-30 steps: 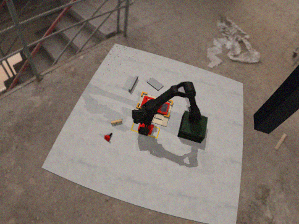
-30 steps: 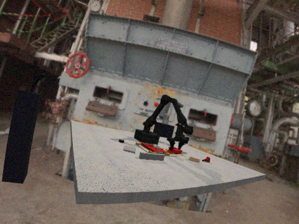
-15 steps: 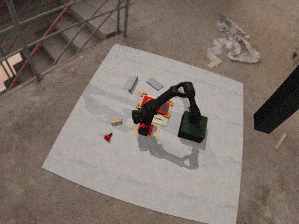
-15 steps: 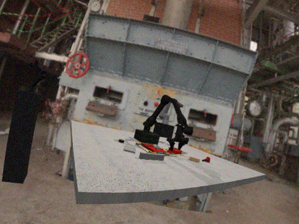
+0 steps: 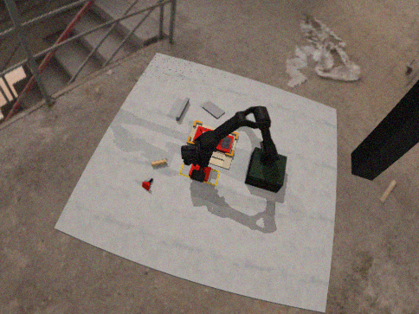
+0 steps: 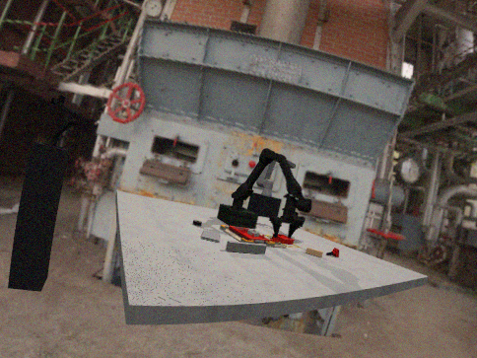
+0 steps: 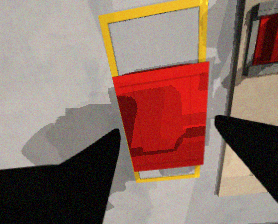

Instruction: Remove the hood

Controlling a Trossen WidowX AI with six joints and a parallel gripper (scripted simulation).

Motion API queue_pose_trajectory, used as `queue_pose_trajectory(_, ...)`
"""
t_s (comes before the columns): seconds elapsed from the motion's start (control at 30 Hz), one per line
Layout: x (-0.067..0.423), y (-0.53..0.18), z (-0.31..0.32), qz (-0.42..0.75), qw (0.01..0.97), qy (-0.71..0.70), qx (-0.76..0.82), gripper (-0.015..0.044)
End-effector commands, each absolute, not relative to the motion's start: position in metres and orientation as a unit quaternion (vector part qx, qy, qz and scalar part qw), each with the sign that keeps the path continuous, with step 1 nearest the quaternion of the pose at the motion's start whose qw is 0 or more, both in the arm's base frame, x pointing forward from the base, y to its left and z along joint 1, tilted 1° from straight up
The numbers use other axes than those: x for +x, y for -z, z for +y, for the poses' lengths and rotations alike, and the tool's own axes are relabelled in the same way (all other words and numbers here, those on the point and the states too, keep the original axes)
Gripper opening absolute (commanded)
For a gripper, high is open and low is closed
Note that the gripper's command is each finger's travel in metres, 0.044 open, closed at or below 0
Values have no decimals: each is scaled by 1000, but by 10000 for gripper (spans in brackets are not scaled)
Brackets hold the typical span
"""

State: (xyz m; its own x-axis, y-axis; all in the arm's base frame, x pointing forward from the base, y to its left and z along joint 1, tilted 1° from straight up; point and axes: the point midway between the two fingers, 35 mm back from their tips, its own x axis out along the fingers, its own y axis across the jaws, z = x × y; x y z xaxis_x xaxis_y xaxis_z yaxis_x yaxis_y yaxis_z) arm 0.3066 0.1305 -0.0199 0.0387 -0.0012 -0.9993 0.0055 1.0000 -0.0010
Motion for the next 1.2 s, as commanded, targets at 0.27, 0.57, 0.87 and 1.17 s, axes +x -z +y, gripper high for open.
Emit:
queue_pose_trajectory(0.27,307,-45,132,689,725,2,2,440)
queue_pose_trajectory(0.57,307,-45,132,689,725,2,2,440)
queue_pose_trajectory(0.87,307,-45,132,689,725,2,2,440)
queue_pose_trajectory(1.17,307,-45,132,689,725,2,2,440)
